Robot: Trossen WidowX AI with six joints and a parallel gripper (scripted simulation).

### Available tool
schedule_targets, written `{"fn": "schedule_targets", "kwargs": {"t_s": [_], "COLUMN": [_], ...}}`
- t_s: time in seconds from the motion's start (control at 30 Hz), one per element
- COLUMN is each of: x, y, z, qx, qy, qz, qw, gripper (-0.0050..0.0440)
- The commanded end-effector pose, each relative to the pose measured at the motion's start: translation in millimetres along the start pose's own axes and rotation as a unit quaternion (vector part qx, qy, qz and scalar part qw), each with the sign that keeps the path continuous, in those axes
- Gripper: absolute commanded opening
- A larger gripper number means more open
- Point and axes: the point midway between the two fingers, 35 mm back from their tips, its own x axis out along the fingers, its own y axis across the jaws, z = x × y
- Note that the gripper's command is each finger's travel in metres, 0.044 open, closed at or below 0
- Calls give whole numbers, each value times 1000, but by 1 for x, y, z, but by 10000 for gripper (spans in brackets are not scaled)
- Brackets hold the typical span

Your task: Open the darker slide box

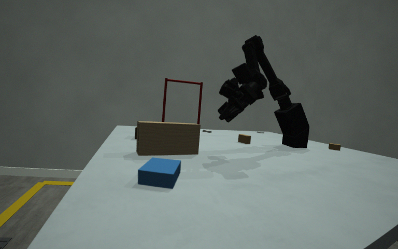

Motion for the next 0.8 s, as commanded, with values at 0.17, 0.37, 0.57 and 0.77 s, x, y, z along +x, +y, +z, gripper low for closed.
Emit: {"fn": "schedule_targets", "kwargs": {"t_s": [0.17, 0.37, 0.57, 0.77], "x": [-26, -40, -40, -39], "y": [-56, -78, -78, -76], "z": [9, 12, 12, 14], "qx": [-155, -218, -219, -217], "qy": [-57, -74, -74, -77], "qz": [-45, -72, -73, -71], "qw": [985, 970, 970, 971], "gripper": [-50, -50, -50, -50]}}
